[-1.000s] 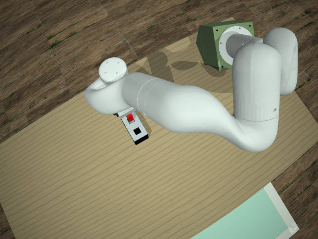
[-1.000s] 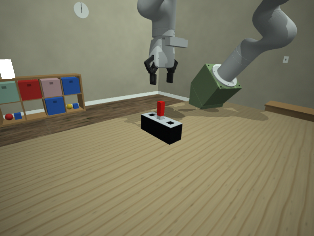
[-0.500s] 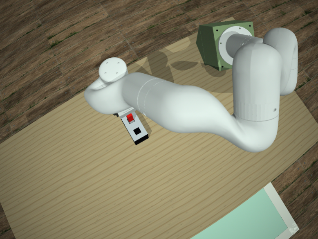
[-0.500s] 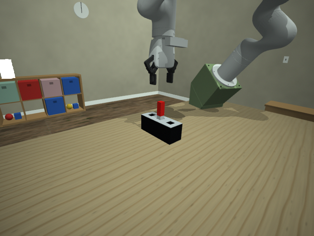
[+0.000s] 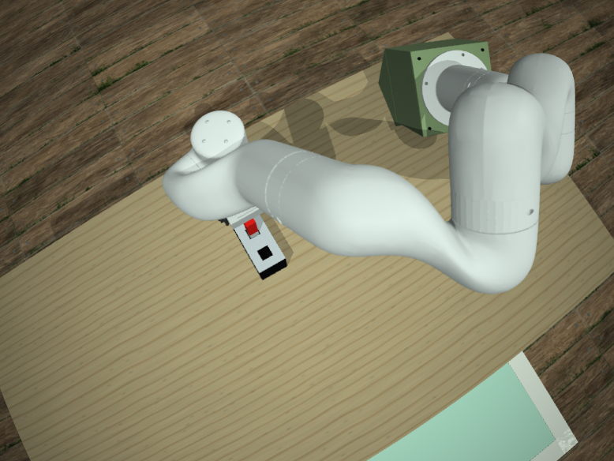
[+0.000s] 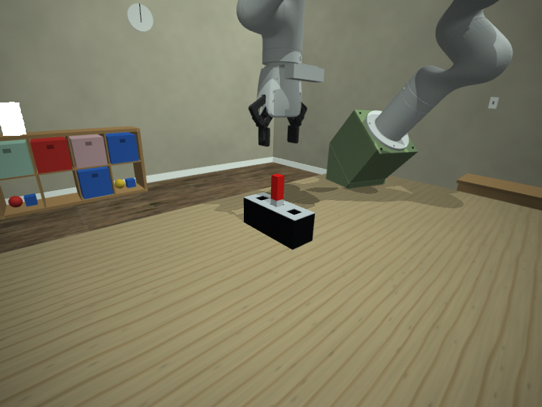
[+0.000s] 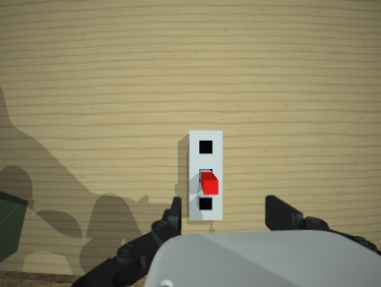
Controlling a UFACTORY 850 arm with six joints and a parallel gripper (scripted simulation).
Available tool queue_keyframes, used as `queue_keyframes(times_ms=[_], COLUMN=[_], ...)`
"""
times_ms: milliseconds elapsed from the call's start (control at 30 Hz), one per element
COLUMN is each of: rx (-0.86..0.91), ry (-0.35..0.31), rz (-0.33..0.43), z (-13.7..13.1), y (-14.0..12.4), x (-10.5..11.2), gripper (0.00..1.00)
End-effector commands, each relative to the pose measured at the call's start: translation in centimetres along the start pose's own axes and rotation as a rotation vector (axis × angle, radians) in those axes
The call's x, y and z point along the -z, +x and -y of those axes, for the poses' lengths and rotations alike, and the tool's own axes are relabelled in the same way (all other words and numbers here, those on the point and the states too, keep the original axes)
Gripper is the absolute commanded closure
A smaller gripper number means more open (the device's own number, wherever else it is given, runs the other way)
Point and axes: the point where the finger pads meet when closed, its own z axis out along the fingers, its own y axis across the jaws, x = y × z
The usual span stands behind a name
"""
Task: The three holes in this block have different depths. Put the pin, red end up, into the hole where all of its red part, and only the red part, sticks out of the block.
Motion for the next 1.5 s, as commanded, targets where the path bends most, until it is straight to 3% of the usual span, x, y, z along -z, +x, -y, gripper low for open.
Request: queue_keyframes(times_ms=[0, 367, 400, 933, 967, 1467], rx=[0.001, 0.001, 0.001, 0.001, 0.001, 0.001], ry=[-0.002, -0.002, -0.002, -0.002, -0.002, -0.002], rz=[0.001, 0.001, 0.001, 0.001, 0.001, 0.001], z=[-0.1, -0.1, 0.1, 0.1, 0.1, 0.1], y=[0.0, 0.0, -0.1, -0.1, 0.0, 0.0], x=[0.1, 0.1, -6.1, -6.1, -10.1, -10.1], gripper=[0.00, 0.00, 0.00, 0.00, 0.00, 0.00])
